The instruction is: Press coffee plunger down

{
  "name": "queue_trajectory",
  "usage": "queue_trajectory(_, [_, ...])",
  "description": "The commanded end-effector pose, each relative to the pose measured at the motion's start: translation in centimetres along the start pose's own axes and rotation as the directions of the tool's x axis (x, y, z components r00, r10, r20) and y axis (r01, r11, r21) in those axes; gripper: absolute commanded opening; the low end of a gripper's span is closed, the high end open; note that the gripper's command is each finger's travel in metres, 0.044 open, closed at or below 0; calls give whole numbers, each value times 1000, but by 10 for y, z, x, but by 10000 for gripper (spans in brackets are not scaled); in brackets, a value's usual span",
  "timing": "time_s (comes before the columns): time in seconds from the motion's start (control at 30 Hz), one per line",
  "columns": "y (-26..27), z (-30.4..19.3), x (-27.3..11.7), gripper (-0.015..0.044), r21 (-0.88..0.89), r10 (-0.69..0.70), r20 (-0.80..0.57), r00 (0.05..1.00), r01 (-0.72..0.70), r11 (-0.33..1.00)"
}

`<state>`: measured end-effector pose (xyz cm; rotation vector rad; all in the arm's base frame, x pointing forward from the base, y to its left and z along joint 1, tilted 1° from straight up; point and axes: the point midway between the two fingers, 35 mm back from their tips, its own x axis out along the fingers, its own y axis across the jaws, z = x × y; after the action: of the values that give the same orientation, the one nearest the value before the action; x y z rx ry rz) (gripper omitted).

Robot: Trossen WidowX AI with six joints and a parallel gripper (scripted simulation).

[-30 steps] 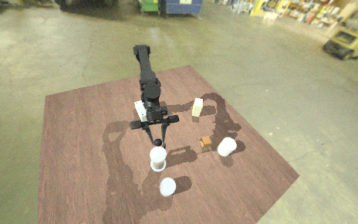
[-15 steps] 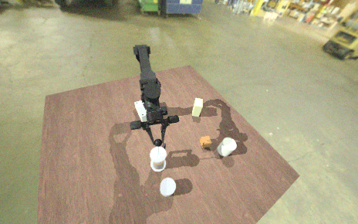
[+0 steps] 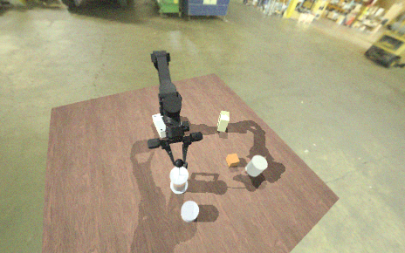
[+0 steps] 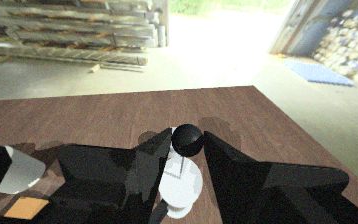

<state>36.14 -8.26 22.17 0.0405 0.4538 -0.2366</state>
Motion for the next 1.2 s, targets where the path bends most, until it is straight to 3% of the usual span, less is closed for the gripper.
queue_trajectory(0.0, [0, -24, 11, 127, -4, 0, -52, 999, -1, 1000])
queue_trajectory(1.17, [-1, -71, 46, 127, -5, 0, -52, 999, -1, 1000])
